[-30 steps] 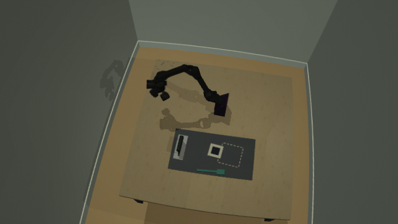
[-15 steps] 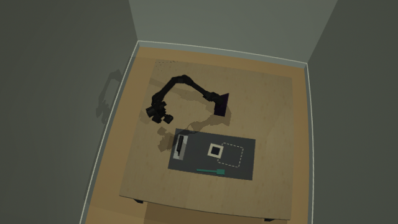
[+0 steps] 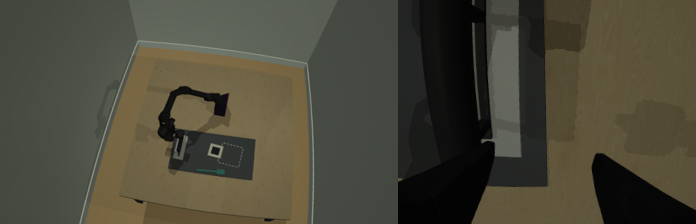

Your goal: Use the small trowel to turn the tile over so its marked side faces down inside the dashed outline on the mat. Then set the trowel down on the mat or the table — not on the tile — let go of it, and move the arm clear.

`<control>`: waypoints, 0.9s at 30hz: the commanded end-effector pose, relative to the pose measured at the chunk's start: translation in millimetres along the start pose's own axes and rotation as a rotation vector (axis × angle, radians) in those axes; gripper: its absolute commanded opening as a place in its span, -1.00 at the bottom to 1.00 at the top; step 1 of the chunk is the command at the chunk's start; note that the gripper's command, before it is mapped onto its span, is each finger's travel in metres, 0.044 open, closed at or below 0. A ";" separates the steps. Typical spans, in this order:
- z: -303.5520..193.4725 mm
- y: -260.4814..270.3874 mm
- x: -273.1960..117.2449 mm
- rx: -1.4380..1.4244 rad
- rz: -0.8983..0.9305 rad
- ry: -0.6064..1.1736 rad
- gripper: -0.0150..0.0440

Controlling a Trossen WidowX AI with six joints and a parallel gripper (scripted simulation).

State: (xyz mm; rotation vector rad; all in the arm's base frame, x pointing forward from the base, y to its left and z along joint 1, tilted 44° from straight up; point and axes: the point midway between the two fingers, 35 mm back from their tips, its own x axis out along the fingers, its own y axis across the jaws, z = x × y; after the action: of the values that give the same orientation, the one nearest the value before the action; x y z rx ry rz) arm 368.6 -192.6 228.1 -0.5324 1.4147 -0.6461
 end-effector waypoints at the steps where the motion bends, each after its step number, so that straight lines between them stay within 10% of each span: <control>1: 27.5 55.3 -3.0 -0.109 -0.006 0.007 0.42; 27: 30.2 57.9 25.0 -0.114 -0.008 0.007 0.42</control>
State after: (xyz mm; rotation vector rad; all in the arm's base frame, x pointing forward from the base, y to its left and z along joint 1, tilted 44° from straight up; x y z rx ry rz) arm 405.5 -165.2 177.5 -0.6240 1.4565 -0.5792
